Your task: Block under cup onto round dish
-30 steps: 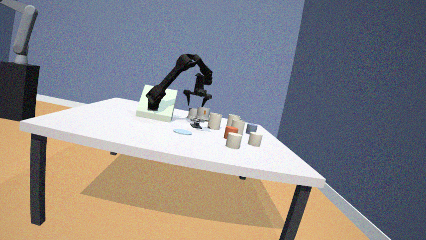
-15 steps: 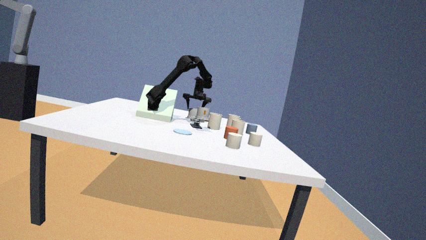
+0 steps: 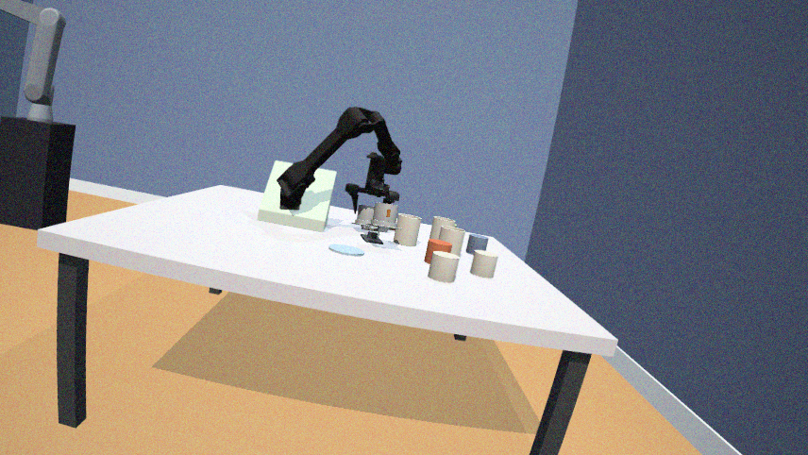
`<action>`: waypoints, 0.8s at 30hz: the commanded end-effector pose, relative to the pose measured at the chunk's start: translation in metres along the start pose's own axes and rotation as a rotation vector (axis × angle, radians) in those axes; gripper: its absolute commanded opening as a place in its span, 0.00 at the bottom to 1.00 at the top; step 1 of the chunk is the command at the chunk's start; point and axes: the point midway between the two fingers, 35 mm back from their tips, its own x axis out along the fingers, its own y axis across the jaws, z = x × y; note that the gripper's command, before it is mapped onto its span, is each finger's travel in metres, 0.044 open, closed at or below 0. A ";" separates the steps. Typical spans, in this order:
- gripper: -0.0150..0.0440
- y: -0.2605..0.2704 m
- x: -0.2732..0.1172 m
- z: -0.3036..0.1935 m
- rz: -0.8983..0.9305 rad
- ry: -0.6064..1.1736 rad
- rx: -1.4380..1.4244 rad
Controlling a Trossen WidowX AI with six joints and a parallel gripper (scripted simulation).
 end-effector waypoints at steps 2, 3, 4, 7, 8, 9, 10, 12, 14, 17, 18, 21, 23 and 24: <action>1.00 -0.002 0.009 0.001 0.000 -0.006 -0.006; 1.00 -0.002 0.010 0.001 0.000 -0.006 -0.006; 1.00 -0.002 0.011 0.001 0.000 -0.006 -0.005; 0.91 -0.002 0.011 0.001 0.000 -0.006 -0.005; 0.87 -0.002 0.011 0.001 0.000 -0.006 -0.005; 0.86 -0.002 0.011 0.001 0.000 -0.006 -0.005; 0.84 -0.002 0.011 0.001 0.000 -0.006 -0.005; 0.82 -0.002 0.011 0.001 0.000 -0.006 -0.005; 0.80 -0.002 0.011 0.001 0.000 -0.006 -0.005; 0.76 -0.002 0.011 0.001 0.000 -0.006 -0.005; 0.72 -0.002 0.011 0.001 0.000 -0.006 -0.005; 0.59 -0.002 0.010 0.001 0.000 -0.006 -0.006; 0.50 -0.001 0.008 0.001 0.000 -0.006 -0.006; 0.45 -0.001 0.007 0.001 0.000 -0.006 -0.006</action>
